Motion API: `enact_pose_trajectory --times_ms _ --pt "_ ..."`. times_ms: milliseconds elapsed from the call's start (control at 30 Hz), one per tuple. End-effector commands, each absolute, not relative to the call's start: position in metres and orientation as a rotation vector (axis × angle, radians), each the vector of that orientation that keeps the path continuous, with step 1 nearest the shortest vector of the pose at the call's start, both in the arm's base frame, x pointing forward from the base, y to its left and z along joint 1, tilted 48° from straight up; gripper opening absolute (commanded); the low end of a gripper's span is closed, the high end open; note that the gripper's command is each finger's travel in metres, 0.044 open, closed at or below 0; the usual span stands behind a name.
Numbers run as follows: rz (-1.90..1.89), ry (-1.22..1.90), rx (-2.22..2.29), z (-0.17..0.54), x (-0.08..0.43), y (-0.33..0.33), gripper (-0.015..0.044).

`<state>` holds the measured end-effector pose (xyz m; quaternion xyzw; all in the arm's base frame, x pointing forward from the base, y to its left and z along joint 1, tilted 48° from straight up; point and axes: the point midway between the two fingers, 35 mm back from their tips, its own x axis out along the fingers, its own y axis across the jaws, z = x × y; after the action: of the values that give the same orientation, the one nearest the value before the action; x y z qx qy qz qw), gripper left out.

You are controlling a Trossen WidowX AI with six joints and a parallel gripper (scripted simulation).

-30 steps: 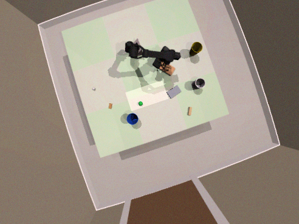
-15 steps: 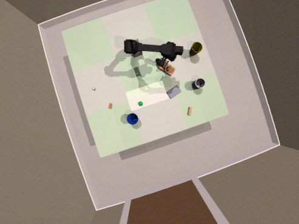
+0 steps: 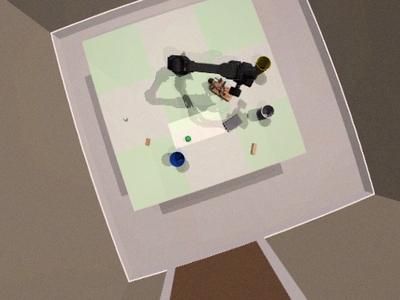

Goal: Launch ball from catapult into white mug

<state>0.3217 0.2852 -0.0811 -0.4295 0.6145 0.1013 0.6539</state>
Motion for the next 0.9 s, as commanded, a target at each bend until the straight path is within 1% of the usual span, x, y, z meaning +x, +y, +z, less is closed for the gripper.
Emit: enact_pose_trajectory --times_ms 0,300,867 --pt "0.294 1.251 -0.977 -0.087 0.355 0.311 0.0440" --pt "0.362 0.970 -0.974 -0.078 0.413 0.358 0.0440" --pt "0.360 0.964 -0.974 -0.078 0.415 0.359 0.0440"
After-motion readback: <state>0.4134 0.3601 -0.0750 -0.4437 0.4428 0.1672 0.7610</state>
